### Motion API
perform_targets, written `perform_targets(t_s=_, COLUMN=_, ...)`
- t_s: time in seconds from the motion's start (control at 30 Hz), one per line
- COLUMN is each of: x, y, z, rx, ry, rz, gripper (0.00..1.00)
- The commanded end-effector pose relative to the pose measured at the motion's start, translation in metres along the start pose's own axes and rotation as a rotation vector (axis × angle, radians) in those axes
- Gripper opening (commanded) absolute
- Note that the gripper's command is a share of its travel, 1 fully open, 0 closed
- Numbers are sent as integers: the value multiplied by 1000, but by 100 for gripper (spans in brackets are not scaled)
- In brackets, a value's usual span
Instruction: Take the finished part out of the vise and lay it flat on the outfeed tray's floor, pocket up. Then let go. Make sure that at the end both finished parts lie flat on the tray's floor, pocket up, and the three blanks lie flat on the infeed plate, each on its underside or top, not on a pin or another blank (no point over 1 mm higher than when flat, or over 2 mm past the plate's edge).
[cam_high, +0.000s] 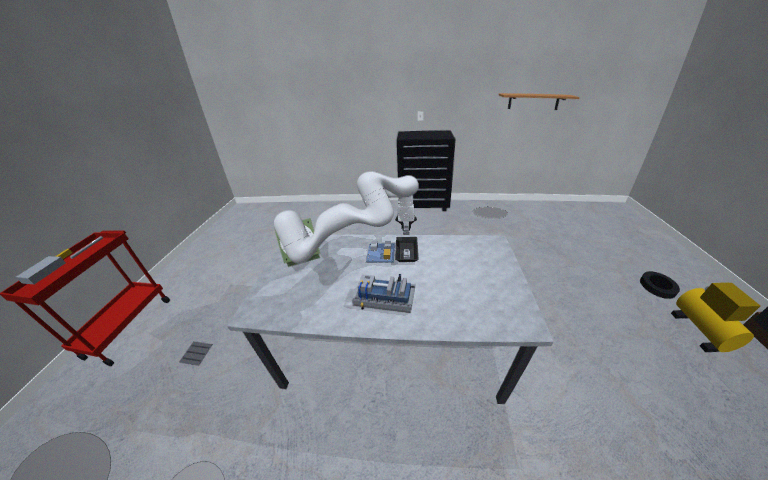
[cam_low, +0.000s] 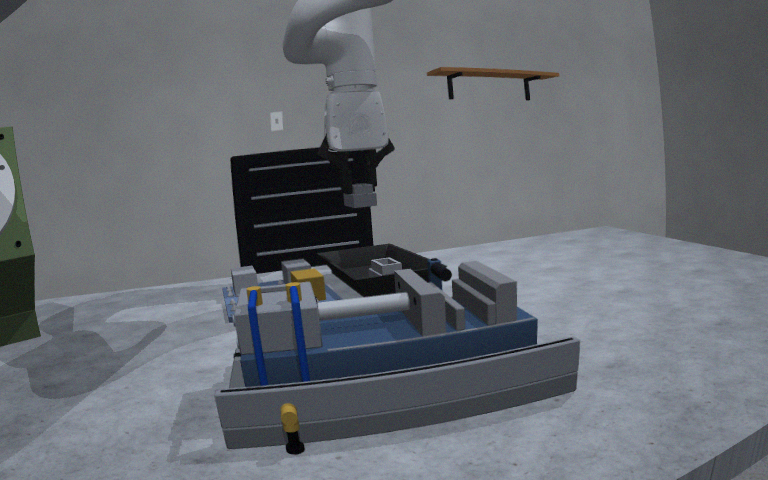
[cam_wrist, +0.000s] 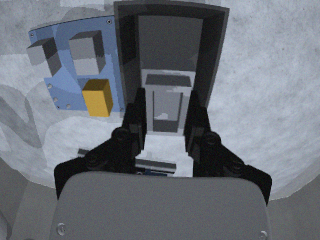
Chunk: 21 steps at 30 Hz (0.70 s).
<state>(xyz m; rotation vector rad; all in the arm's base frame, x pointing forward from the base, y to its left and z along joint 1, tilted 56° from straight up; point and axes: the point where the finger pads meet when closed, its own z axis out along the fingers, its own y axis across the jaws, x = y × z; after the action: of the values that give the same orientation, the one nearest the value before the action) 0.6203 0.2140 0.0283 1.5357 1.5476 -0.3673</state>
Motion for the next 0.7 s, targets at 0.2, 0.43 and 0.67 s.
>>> perform_targets(t_s=0.2, x=1, y=1, z=-1, rx=-1, ry=1, rz=0, gripper=0)
perform_targets(t_s=0.43, x=1, y=1, z=-1, rx=-1, ry=1, rz=1, gripper=0)
perform_targets(t_s=0.67, x=2, y=2, z=-1, rx=-1, ry=0, rz=1, gripper=0)
